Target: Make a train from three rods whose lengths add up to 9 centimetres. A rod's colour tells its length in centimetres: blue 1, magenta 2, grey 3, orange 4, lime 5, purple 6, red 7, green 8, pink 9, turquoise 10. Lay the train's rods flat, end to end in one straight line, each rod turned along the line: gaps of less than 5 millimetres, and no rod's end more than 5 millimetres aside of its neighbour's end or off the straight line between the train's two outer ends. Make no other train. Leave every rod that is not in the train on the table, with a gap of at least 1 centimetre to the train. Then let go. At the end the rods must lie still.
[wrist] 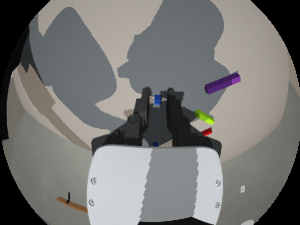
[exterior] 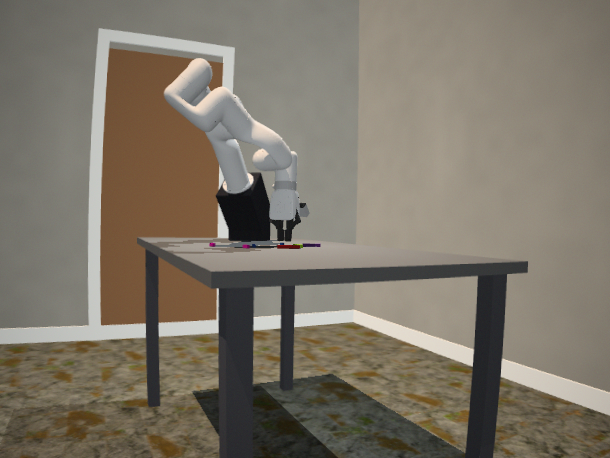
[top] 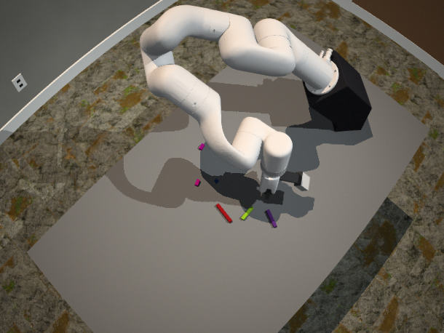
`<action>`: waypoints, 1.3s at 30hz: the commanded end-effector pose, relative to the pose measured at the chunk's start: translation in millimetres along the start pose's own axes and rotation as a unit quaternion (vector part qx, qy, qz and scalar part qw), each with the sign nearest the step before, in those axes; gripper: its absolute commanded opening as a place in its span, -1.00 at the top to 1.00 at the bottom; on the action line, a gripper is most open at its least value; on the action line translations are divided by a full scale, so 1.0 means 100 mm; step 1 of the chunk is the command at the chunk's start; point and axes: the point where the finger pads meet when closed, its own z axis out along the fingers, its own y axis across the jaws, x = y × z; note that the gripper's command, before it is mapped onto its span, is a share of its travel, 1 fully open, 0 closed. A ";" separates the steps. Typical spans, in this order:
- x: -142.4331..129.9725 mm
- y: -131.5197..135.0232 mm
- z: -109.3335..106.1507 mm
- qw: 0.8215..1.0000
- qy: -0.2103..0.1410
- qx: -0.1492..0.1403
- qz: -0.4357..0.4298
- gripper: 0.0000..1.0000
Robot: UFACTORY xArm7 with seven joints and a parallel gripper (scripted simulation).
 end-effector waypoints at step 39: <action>0.00 0.01 0.13 1.000 0.000 -0.001 -0.001 0.51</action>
